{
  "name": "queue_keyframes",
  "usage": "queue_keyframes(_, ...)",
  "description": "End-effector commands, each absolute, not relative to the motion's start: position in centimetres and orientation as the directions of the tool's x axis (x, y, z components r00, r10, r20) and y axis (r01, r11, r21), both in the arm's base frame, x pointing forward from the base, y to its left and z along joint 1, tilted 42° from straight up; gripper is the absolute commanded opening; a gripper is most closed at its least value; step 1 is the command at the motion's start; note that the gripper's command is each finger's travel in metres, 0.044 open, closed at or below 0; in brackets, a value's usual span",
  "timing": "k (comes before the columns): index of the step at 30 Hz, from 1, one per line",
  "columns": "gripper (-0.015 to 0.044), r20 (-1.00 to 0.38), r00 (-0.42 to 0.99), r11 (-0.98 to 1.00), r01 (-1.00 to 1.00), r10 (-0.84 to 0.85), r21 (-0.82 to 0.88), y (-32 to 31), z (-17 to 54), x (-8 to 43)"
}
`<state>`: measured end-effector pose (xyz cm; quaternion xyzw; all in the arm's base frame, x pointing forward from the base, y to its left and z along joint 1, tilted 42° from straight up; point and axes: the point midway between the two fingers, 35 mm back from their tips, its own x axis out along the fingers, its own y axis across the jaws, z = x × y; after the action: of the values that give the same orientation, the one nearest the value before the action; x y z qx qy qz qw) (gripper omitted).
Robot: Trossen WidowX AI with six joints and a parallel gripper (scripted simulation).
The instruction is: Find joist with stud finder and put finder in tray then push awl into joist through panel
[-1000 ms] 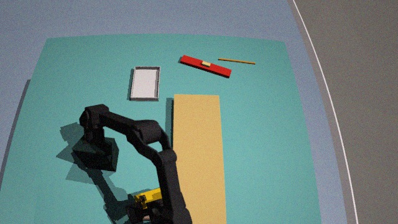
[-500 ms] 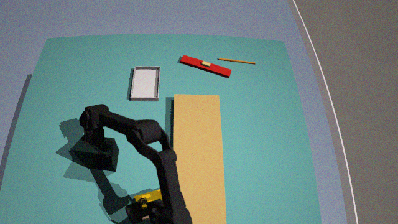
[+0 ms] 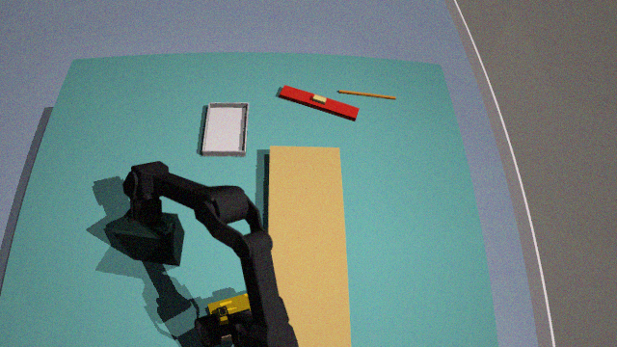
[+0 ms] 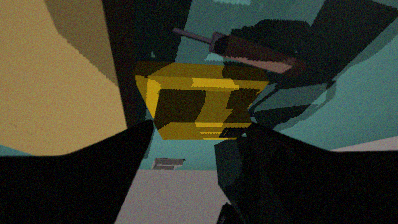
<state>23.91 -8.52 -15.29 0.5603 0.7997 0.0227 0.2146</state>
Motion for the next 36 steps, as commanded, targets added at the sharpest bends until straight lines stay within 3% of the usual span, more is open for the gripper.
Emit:
queue_keyframes(1, 0.0440, -0.328, -0.276, 0.369, 0.890, 0.904, 0.269, -9.2, -15.0, 24.1)
queue_keyframes(22, 0.0440, -0.435, -0.200, 0.334, 0.907, 0.878, 0.258, -13.9, -10.2, 24.5)
queue_keyframes(28, 0.0440, -0.540, -0.250, 0.201, 0.968, 0.803, -0.150, -12.4, -10.8, 24.2)
queue_keyframes(36, 0.0440, -0.689, -0.287, -0.245, 0.788, 0.666, -0.565, -10.5, -11.6, 23.5)
